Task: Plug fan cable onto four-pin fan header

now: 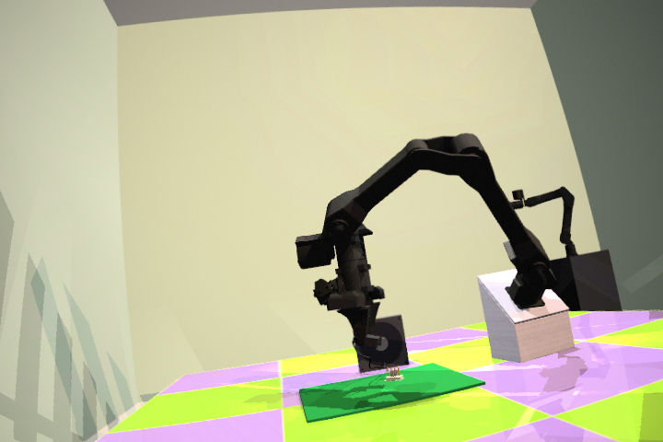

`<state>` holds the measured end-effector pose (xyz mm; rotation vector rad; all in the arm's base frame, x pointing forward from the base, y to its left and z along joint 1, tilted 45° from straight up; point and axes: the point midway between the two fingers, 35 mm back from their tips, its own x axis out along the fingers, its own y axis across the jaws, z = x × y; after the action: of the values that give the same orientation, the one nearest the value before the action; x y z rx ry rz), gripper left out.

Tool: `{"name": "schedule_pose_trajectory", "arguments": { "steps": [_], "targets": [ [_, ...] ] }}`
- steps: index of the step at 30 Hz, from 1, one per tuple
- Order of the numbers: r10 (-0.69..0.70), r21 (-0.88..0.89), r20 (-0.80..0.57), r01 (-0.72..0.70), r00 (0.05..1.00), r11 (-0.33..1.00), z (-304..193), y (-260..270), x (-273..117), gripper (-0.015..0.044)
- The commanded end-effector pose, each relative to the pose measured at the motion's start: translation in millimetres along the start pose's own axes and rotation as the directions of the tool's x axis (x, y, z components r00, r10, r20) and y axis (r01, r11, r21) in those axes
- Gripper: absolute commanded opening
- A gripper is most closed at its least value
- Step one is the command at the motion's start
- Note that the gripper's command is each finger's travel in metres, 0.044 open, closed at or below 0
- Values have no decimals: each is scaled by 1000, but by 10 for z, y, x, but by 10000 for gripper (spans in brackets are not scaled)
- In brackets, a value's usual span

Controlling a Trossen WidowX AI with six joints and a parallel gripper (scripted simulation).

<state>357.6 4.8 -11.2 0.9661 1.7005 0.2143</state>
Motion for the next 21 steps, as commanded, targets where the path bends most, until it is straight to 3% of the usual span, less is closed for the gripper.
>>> {"name": "schedule_pose_trajectory", "arguments": {
  "steps": [1,21],
  "targets": [
    [11,136,-6,-10,1000,991,57,-7,-9,0],
    [-88,124,48,82,995,989,74,-87,161,0]
  ]
}}
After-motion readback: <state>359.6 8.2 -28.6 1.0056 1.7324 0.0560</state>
